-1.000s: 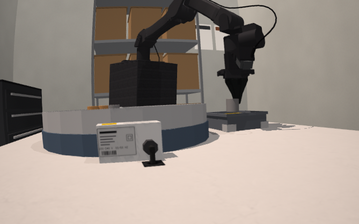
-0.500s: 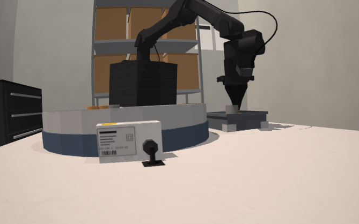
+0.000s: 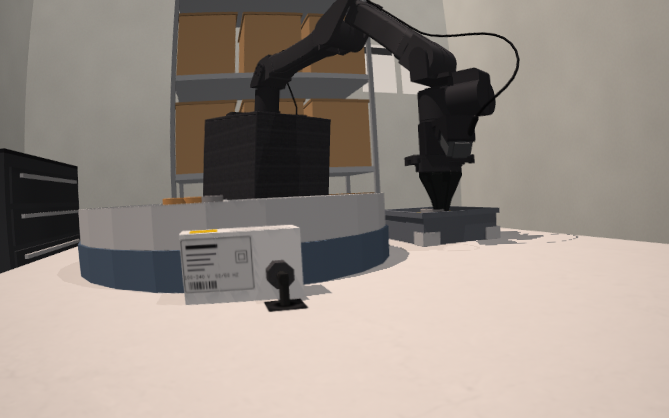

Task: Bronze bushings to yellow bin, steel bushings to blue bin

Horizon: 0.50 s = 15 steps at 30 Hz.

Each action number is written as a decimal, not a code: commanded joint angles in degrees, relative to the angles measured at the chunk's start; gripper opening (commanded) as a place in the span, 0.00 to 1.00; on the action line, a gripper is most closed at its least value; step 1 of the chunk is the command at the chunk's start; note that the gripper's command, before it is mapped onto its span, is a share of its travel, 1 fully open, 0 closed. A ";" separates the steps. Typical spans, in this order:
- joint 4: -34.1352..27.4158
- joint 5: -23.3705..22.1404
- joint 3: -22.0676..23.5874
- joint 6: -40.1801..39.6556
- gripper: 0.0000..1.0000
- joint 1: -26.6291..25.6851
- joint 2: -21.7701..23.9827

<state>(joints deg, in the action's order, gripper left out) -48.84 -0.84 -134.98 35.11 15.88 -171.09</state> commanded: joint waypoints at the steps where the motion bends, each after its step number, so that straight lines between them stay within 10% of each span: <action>1: 0.08 0.49 -1.90 -0.33 0.00 -0.80 -0.52; 15: 0.07 0.50 -2.35 -0.33 0.00 -0.80 0.00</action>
<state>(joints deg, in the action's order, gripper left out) -48.80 -0.84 -135.72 35.11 15.88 -171.81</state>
